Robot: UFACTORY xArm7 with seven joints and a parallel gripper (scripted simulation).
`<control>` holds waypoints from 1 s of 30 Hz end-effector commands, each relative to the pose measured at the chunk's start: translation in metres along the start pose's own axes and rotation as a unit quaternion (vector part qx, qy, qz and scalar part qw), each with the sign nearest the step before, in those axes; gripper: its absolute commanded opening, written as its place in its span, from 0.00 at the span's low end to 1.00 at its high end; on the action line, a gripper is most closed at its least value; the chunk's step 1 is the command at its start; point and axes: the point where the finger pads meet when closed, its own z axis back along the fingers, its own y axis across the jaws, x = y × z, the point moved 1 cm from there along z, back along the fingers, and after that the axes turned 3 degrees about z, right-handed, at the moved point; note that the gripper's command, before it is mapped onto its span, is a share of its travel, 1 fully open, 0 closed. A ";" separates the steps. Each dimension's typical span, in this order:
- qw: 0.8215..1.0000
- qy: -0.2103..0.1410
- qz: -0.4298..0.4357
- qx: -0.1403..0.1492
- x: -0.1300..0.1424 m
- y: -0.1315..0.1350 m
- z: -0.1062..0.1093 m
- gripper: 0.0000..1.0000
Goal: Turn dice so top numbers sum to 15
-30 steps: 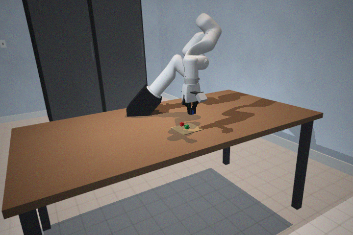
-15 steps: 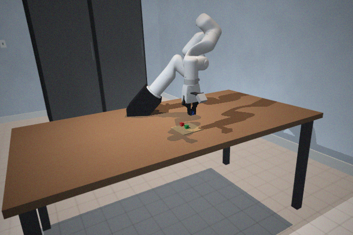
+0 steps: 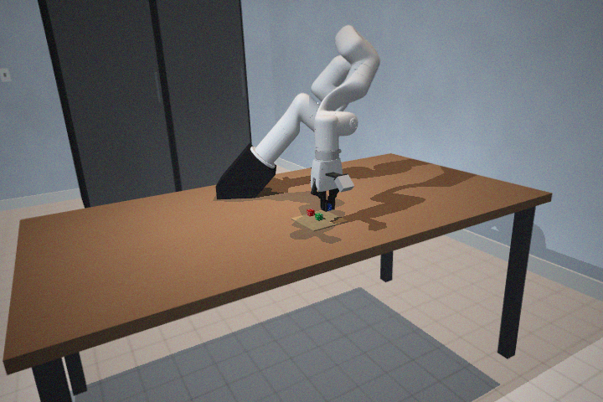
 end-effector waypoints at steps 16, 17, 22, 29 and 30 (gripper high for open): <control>1.000 0.002 0.000 0.001 -0.002 0.002 -0.043 0.15; 1.000 0.002 0.000 0.001 -0.002 0.002 -0.043 0.15; 1.000 0.002 0.000 0.001 -0.002 0.002 -0.043 0.15; 1.000 0.002 0.000 0.001 -0.002 0.002 -0.043 0.15; 1.000 0.002 0.000 0.001 -0.002 0.002 -0.043 0.15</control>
